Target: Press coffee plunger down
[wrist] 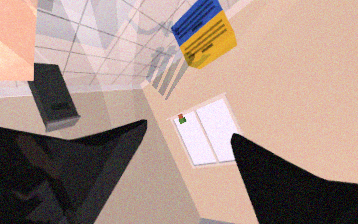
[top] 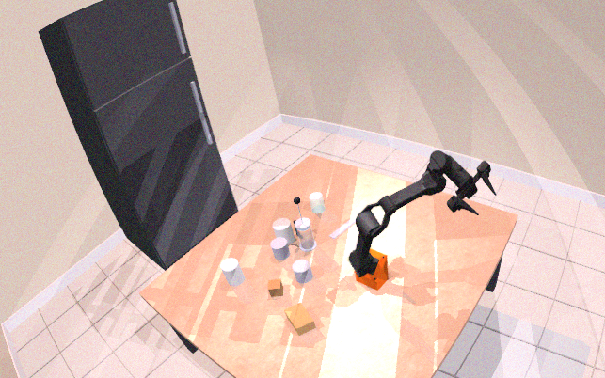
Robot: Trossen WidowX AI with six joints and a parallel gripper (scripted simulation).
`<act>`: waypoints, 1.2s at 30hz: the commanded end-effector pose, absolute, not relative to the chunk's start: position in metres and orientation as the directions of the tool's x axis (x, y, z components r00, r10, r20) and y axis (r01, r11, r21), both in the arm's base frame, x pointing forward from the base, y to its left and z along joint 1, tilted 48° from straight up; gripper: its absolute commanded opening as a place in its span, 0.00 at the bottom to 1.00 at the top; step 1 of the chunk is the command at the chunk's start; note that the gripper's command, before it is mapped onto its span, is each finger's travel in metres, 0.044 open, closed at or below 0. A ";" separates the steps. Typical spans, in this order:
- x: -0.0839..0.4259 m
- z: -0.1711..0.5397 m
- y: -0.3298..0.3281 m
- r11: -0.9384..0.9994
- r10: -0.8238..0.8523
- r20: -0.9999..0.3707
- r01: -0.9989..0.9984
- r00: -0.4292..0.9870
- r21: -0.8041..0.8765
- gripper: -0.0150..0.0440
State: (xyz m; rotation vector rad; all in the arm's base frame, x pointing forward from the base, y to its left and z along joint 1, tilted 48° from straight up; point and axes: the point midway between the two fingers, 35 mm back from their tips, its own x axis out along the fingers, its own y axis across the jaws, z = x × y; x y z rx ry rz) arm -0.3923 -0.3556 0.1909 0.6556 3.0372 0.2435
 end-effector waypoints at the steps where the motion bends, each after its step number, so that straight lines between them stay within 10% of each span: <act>1: -0.391 0.191 -0.357 0.902 0.403 0.009 0.399 -0.915 0.168 0.98; 10: -0.339 0.193 -0.437 0.813 -0.012 -0.024 -0.024 -1.000 0.581 1.00; 20: -0.217 0.173 -0.521 0.168 -0.557 -0.190 -0.333 -0.809 0.928 1.00; 36: 0.044 0.134 -0.528 -0.475 -0.859 -0.512 0.324 0.032 0.818 1.00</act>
